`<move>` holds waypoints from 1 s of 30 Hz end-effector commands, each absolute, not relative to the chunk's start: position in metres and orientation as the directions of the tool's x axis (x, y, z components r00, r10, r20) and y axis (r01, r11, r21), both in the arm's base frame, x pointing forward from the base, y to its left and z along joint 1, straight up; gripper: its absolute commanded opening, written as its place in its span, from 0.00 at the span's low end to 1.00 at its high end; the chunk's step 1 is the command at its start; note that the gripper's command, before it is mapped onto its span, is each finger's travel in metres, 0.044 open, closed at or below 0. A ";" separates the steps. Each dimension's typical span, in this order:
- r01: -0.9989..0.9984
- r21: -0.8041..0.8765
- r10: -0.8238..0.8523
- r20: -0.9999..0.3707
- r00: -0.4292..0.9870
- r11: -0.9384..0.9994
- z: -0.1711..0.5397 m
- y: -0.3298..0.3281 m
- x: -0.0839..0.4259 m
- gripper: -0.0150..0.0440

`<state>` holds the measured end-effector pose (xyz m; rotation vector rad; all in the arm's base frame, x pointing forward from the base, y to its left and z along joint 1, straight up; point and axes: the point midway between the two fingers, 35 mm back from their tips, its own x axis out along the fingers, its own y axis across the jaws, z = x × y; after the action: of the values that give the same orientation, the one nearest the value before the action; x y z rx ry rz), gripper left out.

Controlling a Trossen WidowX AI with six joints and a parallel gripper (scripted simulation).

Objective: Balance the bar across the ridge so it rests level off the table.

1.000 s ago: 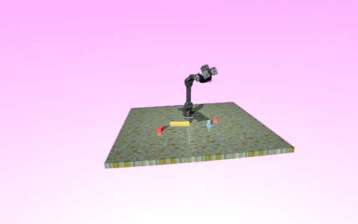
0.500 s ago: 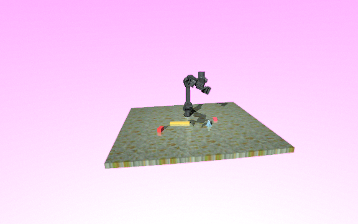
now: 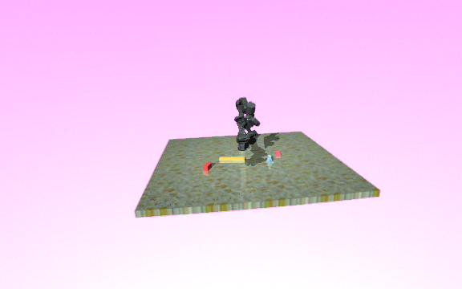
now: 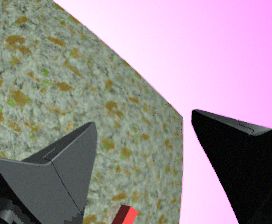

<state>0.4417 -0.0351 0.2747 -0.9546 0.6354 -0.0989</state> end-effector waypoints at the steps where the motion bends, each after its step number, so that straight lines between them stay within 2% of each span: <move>1: -0.354 -0.776 -0.339 -0.570 0.749 0.523 0.247 -0.049 0.422 0.79; 8: -0.632 -0.652 -0.301 -0.756 0.581 0.418 0.197 -0.069 0.379 0.79; 16: -0.863 -0.399 -0.211 -0.914 0.347 0.310 0.151 -0.081 0.318 0.79; 26: -0.985 -0.047 -0.023 -0.999 0.044 0.166 0.118 -0.076 0.234 0.79; 30: -0.988 -0.025 -0.008 -1.000 0.024 0.155 0.117 -0.075 0.229 0.79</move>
<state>0.2356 -0.0776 0.1169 -1.1156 1.2750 1.0347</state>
